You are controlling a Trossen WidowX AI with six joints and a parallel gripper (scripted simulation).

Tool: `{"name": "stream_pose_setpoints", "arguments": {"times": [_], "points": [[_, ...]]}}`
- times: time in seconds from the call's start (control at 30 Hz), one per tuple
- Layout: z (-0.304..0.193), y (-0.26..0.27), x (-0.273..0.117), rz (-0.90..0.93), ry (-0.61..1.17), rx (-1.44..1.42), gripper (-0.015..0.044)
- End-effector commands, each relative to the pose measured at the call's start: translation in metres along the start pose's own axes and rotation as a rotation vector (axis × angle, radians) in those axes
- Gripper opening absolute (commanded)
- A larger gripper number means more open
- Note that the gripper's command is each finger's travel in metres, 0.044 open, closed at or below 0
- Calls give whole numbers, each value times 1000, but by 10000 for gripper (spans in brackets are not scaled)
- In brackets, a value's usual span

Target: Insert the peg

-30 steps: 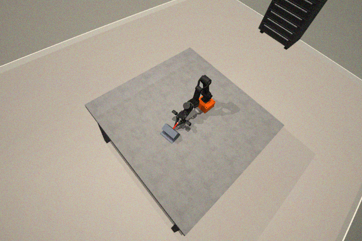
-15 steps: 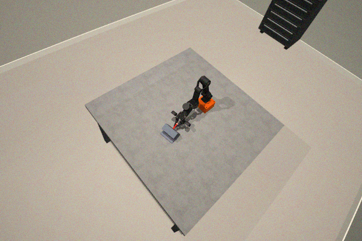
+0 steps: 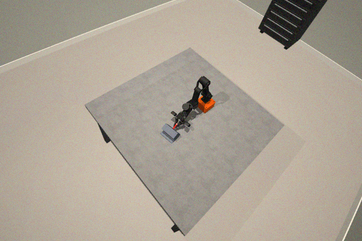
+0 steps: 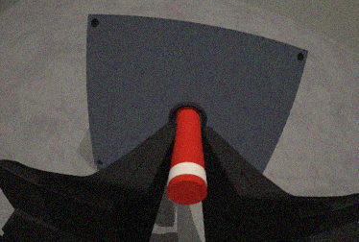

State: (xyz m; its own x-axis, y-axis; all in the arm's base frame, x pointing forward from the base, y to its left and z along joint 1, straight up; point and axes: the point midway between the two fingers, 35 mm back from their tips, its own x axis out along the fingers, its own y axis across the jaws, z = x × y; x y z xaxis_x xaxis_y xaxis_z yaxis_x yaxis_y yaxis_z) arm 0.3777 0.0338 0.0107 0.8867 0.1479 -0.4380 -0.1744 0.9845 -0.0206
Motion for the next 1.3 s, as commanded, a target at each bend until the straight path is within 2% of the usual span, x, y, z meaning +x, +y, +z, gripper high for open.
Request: {"name": "stream_pose_setpoints", "arguments": {"times": [0.0, 0.03, 0.6, 1.27], "points": [[0, 0, 0, 0, 0, 0, 0], [0, 0, 0, 0, 0, 0, 0], [1, 0, -2, 0, 0, 0, 440], [5, -1, -19, -2, 1, 2, 440]]}}
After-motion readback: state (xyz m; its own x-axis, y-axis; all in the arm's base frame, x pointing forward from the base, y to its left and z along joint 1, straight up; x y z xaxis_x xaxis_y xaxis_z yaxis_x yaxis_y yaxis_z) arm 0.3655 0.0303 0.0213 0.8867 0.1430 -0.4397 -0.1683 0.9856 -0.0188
